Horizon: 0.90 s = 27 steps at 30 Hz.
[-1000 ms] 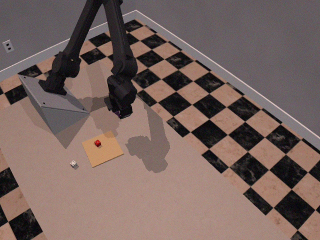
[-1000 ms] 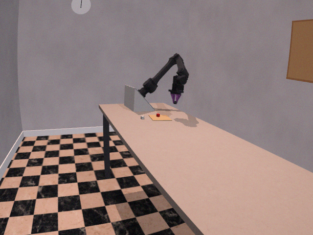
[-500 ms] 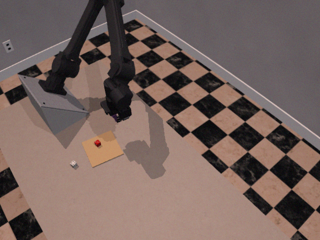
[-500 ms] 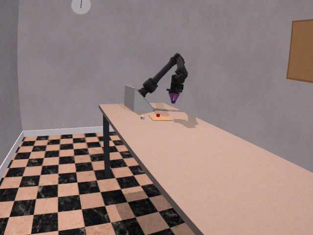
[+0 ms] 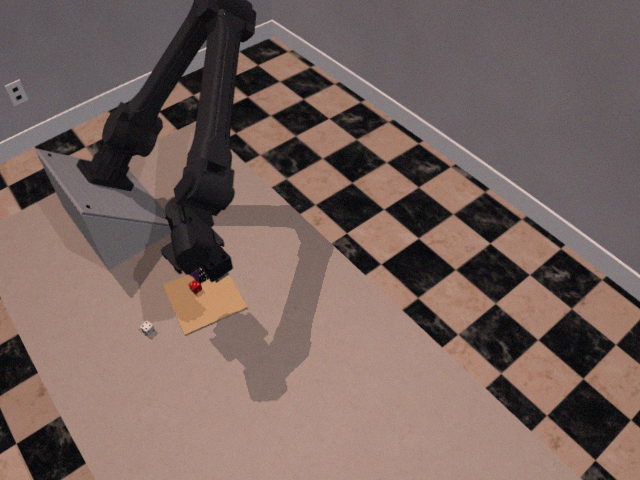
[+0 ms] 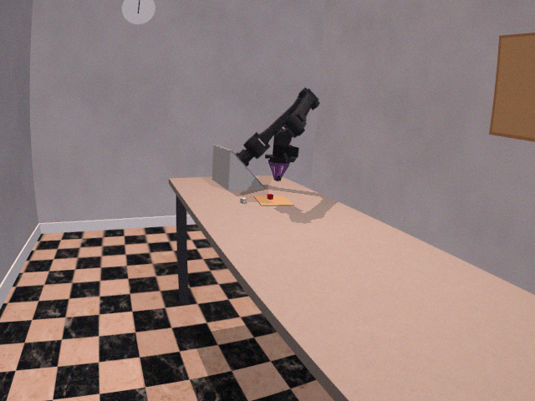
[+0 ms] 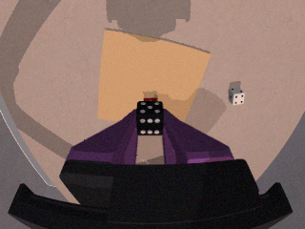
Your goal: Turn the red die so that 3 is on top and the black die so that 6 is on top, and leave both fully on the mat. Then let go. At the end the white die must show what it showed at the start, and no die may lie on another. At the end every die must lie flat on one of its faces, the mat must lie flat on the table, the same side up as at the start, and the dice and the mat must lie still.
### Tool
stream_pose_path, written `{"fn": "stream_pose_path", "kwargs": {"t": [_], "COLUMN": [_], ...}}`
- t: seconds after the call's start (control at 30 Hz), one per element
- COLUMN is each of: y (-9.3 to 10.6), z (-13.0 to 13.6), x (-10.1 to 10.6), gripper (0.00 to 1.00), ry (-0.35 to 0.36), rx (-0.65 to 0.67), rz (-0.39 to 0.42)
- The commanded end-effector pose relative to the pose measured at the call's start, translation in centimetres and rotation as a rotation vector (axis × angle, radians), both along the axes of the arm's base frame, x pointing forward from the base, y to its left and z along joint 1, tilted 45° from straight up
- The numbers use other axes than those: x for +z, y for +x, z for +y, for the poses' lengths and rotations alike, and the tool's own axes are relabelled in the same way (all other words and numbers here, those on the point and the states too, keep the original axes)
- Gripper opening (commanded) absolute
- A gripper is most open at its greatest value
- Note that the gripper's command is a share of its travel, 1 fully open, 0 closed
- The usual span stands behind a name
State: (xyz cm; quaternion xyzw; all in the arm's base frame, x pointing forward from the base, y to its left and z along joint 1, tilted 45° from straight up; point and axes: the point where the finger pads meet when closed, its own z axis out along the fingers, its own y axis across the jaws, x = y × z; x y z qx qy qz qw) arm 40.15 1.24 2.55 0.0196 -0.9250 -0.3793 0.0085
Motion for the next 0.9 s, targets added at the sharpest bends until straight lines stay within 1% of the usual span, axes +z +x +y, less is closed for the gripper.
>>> {"fn": "stream_pose_path", "kwargs": {"t": [0.0,0.03,0.1,0.17,0.37,0.4,0.43,0.6,0.83,0.87], "y": [2.7,2.7,2.5,1.2,1.0,0.7,0.8,0.9,0.8,0.8], "z": [-2.0,-2.0,-2.0,-0.4,-0.4,-0.1,0.2,0.9,3.1,3.1], "x": [2.9,2.9,1.8,1.0,0.9,0.6,0.4,-0.5,-2.7,-2.7], "gripper": [0.15,0.15,0.15,0.15,0.15,0.15,0.15,0.15,0.15,0.15], "ry": [-0.016,-0.016,-0.008,0.002,0.003,0.005,0.002,0.001,0.001,0.001], "rx": [0.008,0.008,0.008,0.037,0.034,0.04,0.045,0.029,0.03,0.03], "rz": [-0.114,-0.114,-0.088,-0.057,-0.054,-0.049,-0.058,-0.05,-0.049,-0.049]}}
